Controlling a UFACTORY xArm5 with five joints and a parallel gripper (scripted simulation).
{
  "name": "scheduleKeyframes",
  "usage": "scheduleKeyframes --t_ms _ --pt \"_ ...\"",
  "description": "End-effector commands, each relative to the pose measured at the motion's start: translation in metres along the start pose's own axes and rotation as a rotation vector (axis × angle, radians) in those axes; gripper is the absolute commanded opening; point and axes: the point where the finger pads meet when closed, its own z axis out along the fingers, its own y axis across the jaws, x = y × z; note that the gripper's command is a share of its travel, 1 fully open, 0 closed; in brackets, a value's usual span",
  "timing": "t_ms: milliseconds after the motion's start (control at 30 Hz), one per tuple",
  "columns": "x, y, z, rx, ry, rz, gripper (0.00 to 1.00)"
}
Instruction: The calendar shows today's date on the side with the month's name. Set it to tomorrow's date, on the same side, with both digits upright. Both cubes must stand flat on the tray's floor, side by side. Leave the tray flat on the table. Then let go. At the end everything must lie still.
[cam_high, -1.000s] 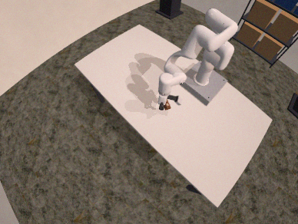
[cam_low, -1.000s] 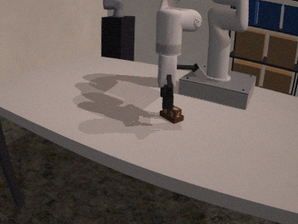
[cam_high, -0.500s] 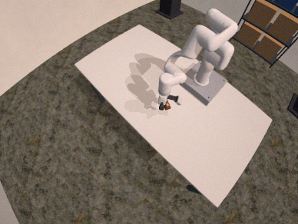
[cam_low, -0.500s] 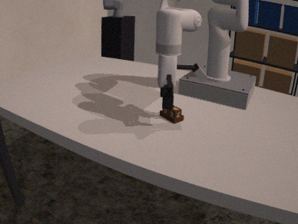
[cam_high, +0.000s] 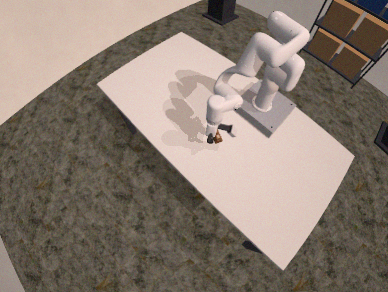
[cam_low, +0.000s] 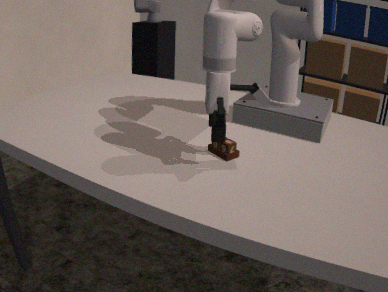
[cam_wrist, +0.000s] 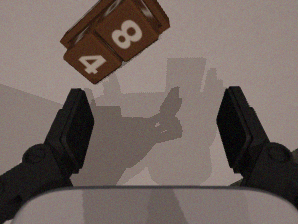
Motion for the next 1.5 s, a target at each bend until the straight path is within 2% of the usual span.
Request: scheduleKeyframes --t_ms 0,1467 --pt "-0.0008 0.0010 -0.0010 -0.003 -0.002 0.000 1.00" --pt "-0.0002 0.0018 -0.0008 -0.003 -0.002 0.036 1.00"
